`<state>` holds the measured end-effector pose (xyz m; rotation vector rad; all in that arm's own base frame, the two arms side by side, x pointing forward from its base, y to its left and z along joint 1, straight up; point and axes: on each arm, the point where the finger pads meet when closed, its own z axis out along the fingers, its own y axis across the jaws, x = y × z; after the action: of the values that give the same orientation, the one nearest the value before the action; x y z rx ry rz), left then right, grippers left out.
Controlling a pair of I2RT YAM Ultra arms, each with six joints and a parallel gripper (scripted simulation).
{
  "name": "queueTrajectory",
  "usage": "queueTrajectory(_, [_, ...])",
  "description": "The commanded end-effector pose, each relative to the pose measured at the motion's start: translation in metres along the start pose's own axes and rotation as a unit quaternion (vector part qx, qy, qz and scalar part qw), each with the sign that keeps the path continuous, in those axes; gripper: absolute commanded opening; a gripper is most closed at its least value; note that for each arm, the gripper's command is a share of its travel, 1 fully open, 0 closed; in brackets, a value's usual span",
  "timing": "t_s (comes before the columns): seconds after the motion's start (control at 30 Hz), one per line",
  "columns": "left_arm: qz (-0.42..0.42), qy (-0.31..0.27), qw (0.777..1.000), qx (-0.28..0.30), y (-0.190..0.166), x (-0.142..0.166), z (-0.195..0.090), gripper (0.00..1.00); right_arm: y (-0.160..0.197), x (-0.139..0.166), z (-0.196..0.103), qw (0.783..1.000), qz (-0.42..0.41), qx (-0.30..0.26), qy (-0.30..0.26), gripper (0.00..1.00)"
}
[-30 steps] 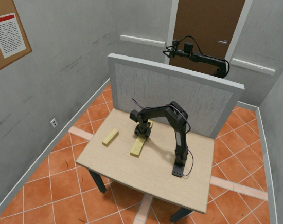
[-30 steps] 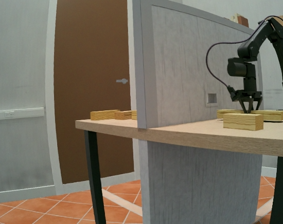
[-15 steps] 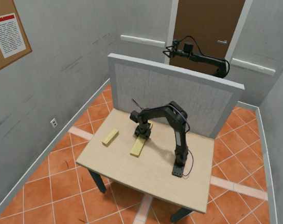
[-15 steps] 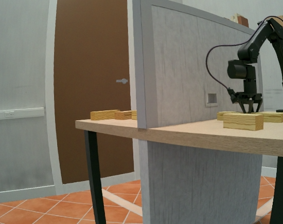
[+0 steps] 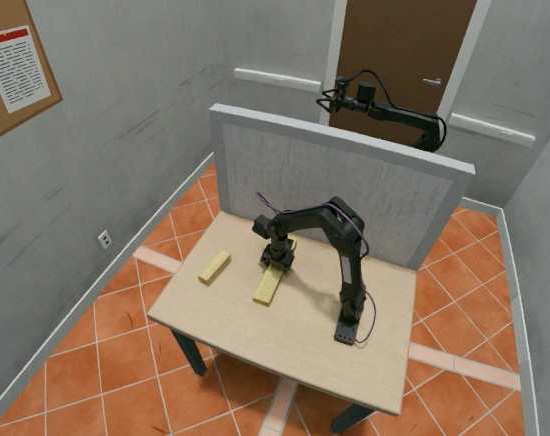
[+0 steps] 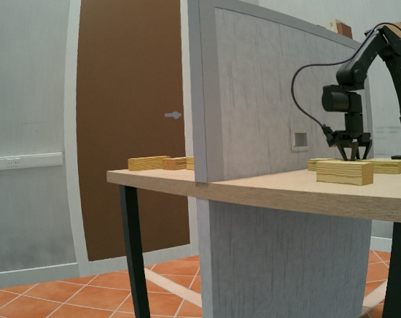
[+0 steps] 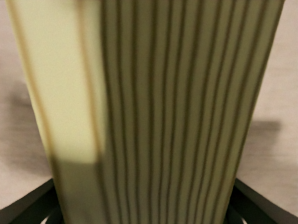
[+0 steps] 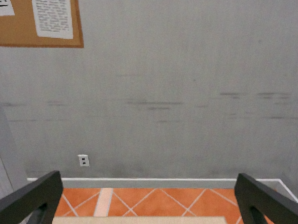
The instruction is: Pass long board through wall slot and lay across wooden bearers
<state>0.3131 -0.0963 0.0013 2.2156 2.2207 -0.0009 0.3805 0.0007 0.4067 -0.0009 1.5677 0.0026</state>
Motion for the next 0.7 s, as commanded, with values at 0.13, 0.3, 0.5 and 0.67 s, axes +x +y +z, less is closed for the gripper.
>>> queueTrajectory(0.13, [-0.005, -0.008, 1.000, -0.019, 0.011, -0.003, -0.022, 0.74, 0.005, -0.026, 0.000, 0.999, 0.001, -0.009, -0.032, 1.00])
queueTrajectory(0.3, [0.000, -0.010, 1.000, -0.025, 0.014, -0.005, -0.027, 0.74, 0.005, -0.026, 0.000, 0.999, 0.001, -0.009, -0.032, 1.00])
queueTrajectory(0.5, [0.000, -0.006, 1.000, -0.012, 0.006, -0.002, -0.040, 0.74, 0.005, -0.026, 0.000, 0.999, 0.001, -0.009, -0.032, 1.00])
queueTrajectory(0.67, [-0.001, -0.012, 0.999, -0.029, 0.016, -0.004, -0.049, 0.74, 0.005, -0.026, 0.000, 0.999, 0.001, -0.009, -0.032, 1.00])
